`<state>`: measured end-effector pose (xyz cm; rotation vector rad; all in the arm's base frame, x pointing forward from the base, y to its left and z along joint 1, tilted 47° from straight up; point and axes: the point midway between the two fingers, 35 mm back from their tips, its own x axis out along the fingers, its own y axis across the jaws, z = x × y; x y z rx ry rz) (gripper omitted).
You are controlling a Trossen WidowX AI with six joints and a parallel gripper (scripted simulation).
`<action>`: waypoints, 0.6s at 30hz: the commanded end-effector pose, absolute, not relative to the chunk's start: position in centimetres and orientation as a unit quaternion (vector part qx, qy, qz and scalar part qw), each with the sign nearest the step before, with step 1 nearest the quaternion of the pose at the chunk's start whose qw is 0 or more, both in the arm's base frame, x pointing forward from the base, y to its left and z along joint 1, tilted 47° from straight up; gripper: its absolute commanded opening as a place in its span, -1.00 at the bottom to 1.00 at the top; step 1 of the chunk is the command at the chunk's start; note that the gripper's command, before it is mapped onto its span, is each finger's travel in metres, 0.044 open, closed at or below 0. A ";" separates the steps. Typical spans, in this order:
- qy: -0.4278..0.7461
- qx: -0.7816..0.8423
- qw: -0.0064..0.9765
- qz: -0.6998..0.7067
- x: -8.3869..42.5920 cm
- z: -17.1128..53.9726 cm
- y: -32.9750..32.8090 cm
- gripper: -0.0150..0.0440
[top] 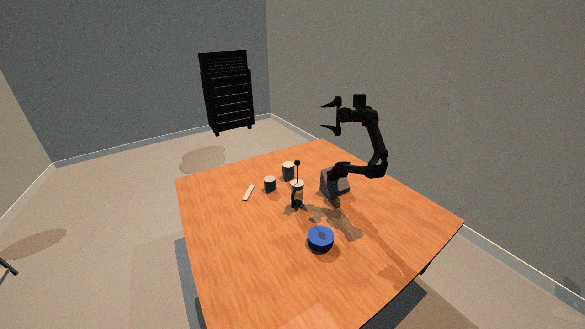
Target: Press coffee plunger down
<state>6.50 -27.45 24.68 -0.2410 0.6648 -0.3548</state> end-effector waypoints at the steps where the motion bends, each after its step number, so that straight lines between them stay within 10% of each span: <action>1: 0.269 0.060 0.959 -0.063 11.4 21.5 -24.7 1.00; 8: 0.225 0.370 0.894 0.118 18.4 18.4 -18.7 1.00; 18: 0.225 0.378 0.890 0.122 18.6 14.7 -14.7 1.00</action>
